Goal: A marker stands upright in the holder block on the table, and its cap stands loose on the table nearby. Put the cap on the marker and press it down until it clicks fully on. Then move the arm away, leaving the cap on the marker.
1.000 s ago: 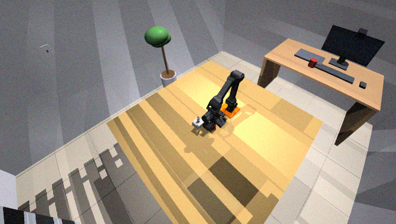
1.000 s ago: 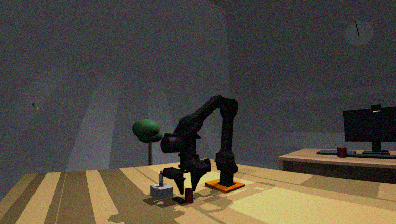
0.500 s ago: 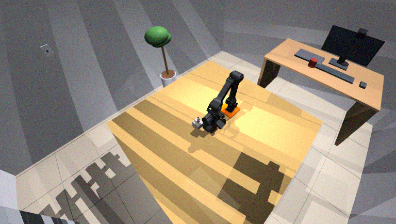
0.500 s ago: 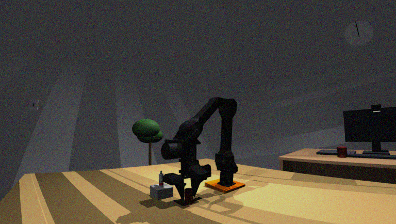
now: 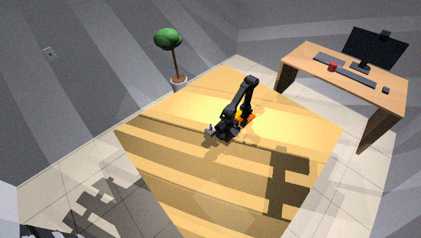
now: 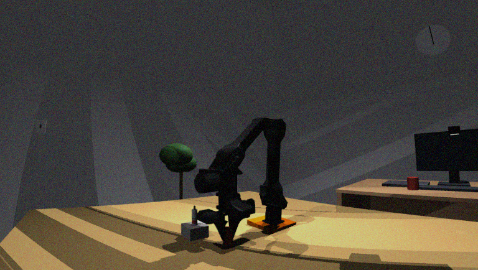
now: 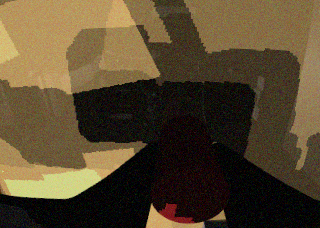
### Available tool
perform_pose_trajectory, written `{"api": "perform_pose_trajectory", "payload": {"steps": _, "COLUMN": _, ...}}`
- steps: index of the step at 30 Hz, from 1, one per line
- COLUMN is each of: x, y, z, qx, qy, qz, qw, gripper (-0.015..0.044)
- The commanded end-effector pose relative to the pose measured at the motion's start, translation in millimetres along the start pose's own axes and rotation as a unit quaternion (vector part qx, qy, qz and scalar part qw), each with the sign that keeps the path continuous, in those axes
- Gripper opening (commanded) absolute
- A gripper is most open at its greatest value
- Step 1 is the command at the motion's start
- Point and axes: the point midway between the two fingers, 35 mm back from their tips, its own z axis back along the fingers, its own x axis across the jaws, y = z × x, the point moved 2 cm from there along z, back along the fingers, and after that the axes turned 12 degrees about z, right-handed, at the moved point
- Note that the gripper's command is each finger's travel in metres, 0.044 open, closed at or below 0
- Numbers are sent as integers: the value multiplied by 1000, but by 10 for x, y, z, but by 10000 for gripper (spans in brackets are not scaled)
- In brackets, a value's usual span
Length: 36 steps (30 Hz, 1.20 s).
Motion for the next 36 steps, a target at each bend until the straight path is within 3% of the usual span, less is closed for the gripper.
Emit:
{"api": "perform_pose_trajectory", "payload": {"steps": 1, "x": -13, "y": -1, "z": 76, "qx": -1, "qy": 1, "qz": -2, "qw": 1000, "gripper": 0}}
{"api": "perform_pose_trajectory", "payload": {"steps": 24, "x": -4, "y": 9, "z": 601, "qx": -1, "qy": 1, "qz": -2, "qw": 1000, "gripper": 0}}
{"api": "perform_pose_trajectory", "payload": {"steps": 36, "x": -136, "y": 284, "z": 773, "qx": 1, "qy": 2, "qz": -2, "qw": 1000, "gripper": 0}}
